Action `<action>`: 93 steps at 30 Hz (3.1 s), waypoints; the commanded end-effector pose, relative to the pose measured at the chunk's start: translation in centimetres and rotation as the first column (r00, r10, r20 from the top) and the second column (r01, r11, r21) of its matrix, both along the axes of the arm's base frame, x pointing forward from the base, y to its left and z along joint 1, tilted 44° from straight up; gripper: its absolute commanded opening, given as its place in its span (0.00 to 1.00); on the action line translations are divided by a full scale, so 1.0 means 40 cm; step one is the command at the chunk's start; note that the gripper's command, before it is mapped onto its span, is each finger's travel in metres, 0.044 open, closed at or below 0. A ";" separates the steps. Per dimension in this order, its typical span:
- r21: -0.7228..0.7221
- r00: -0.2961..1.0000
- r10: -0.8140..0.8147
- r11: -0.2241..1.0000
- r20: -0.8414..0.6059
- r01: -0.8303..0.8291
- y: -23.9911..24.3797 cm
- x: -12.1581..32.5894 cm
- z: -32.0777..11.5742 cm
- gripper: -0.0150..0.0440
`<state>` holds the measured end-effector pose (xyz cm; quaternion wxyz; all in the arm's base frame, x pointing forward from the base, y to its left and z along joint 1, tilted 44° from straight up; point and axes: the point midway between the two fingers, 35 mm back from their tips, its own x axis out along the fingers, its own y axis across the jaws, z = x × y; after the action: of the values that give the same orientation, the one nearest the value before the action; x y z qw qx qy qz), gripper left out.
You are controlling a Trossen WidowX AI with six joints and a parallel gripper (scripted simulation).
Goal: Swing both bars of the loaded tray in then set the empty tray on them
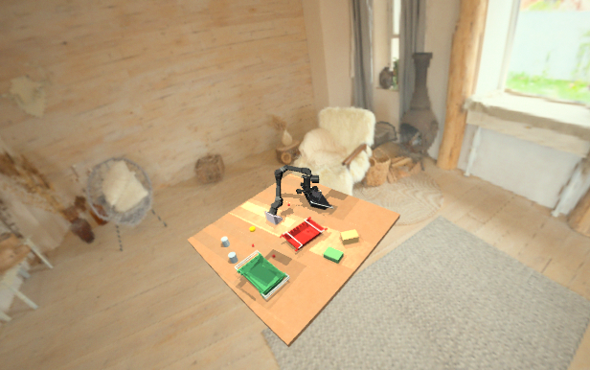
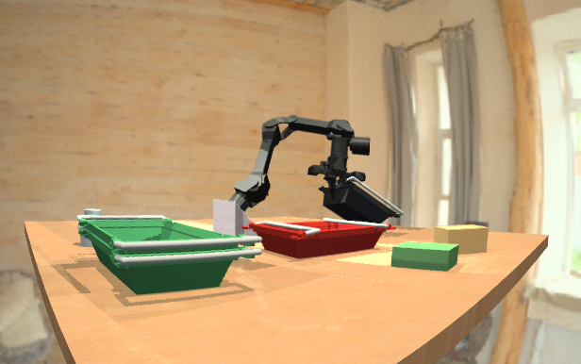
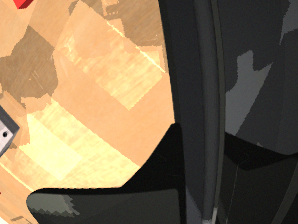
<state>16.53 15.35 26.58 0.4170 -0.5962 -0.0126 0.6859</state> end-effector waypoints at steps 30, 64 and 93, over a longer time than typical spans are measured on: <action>-0.052 0.936 -0.291 0.957 -0.198 0.286 -0.182 0.256 -0.095 0.25; -0.063 0.740 -0.523 0.832 -0.423 0.551 -0.498 0.386 -0.261 0.25; -0.048 0.606 -0.593 0.735 -0.530 0.677 -0.679 0.379 -0.363 0.25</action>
<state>31.44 -11.22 11.51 0.6588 -0.3140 0.2619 0.6315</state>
